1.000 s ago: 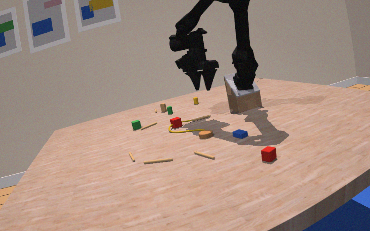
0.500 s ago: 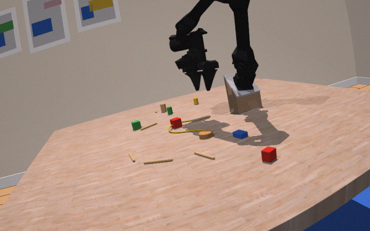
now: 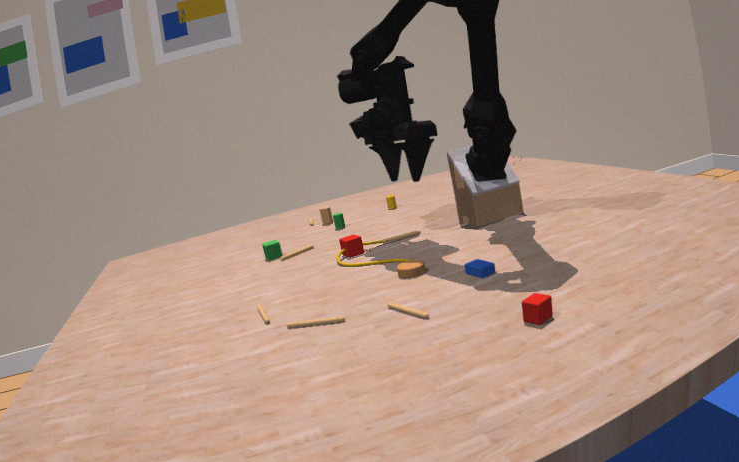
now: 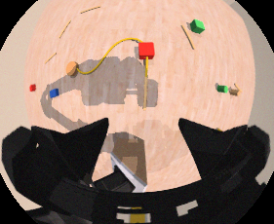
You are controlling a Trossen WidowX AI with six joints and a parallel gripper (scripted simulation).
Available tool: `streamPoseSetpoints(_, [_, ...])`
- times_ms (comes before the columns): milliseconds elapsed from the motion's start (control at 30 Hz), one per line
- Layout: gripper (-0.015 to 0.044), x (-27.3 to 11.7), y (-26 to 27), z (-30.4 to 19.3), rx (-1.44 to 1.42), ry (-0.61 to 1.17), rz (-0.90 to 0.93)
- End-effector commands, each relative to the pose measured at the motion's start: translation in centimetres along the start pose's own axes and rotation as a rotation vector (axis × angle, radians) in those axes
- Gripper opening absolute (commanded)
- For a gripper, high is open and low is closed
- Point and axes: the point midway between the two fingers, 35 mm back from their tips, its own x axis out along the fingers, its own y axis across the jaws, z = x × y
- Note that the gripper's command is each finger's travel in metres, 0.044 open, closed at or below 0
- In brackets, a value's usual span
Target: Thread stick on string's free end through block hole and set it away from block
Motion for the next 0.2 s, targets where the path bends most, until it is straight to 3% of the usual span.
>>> streamPoseSetpoints(0, [0.044, 0.0, 0.0, 0.0, 0.0, 0.0, 0.0])
streamPoseSetpoints(167, [0.044, 0.0, 0.0, 0.0, 0.0, 0.0, 0.0])
